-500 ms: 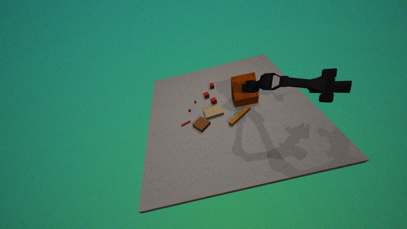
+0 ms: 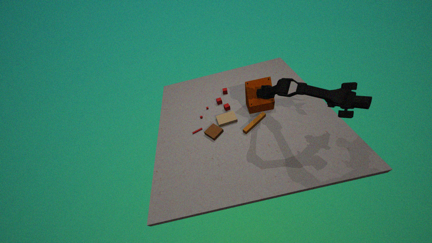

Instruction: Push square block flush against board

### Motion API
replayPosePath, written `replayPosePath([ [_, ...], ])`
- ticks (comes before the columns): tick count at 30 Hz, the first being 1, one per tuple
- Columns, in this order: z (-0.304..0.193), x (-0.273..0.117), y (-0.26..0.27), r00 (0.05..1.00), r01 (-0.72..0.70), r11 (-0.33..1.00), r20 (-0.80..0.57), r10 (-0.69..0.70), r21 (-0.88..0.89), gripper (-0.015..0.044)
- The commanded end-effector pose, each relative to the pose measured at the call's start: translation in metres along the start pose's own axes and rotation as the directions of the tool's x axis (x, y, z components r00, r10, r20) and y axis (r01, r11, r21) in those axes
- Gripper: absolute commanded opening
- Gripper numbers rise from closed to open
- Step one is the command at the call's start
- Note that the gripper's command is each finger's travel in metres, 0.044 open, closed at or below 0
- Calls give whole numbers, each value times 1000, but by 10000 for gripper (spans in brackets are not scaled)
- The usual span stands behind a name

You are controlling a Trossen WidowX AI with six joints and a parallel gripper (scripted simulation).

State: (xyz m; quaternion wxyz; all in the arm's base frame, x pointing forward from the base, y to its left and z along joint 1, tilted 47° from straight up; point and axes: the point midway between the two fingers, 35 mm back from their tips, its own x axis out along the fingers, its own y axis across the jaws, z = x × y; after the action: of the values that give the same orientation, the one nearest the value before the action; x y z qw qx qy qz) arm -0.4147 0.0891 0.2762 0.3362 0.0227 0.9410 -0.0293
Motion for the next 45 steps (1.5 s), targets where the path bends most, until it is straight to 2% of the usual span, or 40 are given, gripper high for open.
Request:
replayPosePath([
  [1,0,-7,26,999,-45,996,-21,43,-71,0],
  [13,12,-40,114,976,-218,913,-67,208,-344,0],
  [26,38,-91,195,918,-358,710,-89,387,-606,0],
  [35,65,-135,244,855,-382,510,-86,512,-770,0],
  [45,95,-180,281,783,-327,317,-68,618,-890,0],
])
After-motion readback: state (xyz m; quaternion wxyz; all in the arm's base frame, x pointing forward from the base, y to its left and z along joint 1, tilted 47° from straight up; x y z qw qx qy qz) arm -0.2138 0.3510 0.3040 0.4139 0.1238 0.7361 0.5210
